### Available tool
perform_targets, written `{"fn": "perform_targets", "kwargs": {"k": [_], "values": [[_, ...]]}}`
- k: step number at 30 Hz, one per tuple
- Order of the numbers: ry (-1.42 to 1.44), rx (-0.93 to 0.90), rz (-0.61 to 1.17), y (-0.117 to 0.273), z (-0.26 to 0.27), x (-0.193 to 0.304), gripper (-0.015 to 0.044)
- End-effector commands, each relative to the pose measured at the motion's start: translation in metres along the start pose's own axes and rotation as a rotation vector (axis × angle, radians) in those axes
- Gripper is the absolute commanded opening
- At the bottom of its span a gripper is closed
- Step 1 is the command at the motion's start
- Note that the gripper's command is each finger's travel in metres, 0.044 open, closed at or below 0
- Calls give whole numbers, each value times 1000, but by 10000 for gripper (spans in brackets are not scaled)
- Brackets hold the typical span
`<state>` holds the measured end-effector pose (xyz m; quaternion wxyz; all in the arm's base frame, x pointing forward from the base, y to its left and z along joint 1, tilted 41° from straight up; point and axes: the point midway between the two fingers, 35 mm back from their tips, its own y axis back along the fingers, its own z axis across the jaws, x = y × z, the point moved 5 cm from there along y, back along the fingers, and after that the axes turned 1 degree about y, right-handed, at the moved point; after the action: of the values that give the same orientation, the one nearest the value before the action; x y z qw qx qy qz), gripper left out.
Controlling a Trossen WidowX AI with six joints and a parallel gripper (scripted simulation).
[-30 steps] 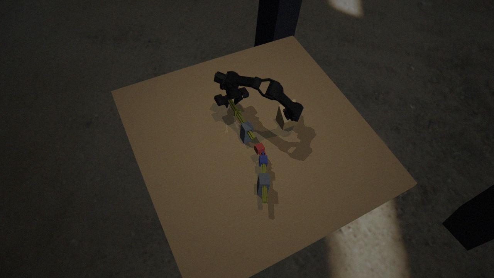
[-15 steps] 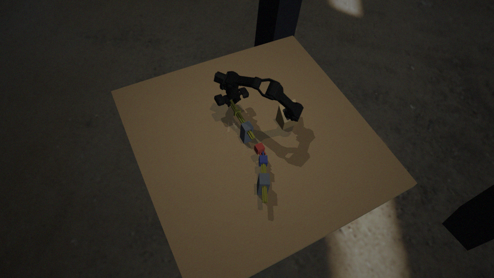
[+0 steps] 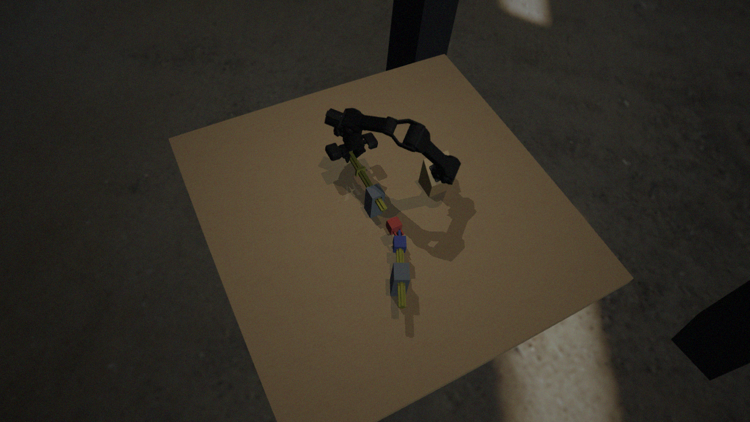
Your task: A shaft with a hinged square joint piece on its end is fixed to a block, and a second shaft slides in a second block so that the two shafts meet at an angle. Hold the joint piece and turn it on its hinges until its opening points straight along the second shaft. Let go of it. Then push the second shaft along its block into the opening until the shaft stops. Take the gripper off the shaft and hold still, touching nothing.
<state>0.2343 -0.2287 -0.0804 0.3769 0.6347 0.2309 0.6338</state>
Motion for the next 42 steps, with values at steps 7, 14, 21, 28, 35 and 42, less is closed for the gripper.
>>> {"fn": "perform_targets", "kwargs": {"k": [7,14,21,28,35,42], "values": [[0,0,0,0,0,0,67],[0,0,0,0,0,0,67],[0,0,0,0,0,0,67],[-2,40,3,-1,2,1,67],[-1,45,1,0,2,2,54],[-1,45,1,0,2,2,0]]}}
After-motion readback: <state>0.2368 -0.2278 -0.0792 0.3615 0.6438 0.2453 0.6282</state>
